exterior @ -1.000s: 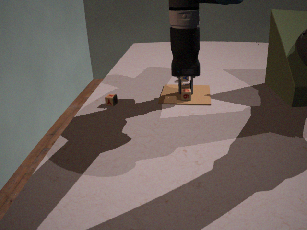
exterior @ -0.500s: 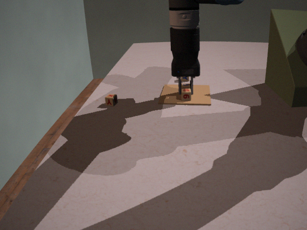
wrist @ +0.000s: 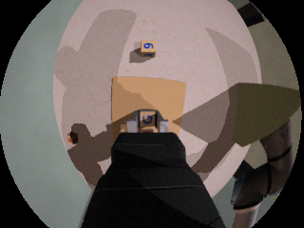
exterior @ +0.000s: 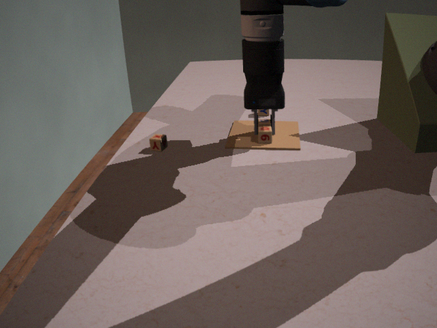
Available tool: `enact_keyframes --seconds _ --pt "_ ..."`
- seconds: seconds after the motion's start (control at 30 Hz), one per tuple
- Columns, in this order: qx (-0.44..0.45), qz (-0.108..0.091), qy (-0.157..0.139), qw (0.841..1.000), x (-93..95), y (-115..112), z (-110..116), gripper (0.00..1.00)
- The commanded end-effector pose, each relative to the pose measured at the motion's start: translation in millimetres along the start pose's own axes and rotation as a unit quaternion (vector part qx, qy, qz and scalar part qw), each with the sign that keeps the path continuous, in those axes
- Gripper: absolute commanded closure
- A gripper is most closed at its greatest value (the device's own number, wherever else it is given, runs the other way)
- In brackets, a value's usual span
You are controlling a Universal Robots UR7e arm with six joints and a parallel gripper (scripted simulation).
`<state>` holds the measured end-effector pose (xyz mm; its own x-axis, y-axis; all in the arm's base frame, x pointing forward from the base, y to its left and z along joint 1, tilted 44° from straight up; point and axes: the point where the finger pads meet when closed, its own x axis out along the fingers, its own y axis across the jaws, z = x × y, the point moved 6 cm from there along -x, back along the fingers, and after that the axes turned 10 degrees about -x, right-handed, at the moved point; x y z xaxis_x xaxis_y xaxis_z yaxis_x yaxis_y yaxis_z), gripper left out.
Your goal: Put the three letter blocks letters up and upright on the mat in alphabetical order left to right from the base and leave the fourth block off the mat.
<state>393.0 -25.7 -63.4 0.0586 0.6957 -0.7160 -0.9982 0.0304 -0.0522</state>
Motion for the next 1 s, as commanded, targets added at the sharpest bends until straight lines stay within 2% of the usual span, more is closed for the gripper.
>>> enact_keyframes --seconds 0.0,0.27,0.3,0.37,0.4,0.47,0.5,0.57,0.6,0.67,0.7,0.97 --pt "0.0 -0.001 0.0 1.0 -0.4 -0.3 -0.2 0.51" --pt "0.0 -0.001 0.0 1.0 -0.4 -0.3 -0.2 0.51" --pt "0.0 -0.001 0.0 1.0 -0.4 -0.3 -0.2 0.45" --pt "0.0 -0.001 0.0 1.0 -0.4 -0.3 -0.2 0.45" --pt "0.0 -0.001 0.0 1.0 -0.4 -0.3 -0.2 0.39" --pt "0.0 -0.001 0.0 1.0 -0.4 -0.3 -0.2 0.39" --pt "0.0 -0.001 0.0 1.0 -0.4 -0.3 -0.2 0.33" --pt "0.0 -0.001 0.0 1.0 -0.4 -0.3 -0.2 0.33" --pt "0.0 -0.001 0.0 1.0 -0.4 -0.3 -0.2 0.27" --pt "0.0 -0.001 0.0 1.0 -0.4 -0.3 -0.2 0.27" --pt "0.0 -0.001 0.0 1.0 -0.4 -0.3 -0.2 0.21" --pt "0.0 -0.001 0.0 1.0 -0.4 -0.3 -0.2 0.21"
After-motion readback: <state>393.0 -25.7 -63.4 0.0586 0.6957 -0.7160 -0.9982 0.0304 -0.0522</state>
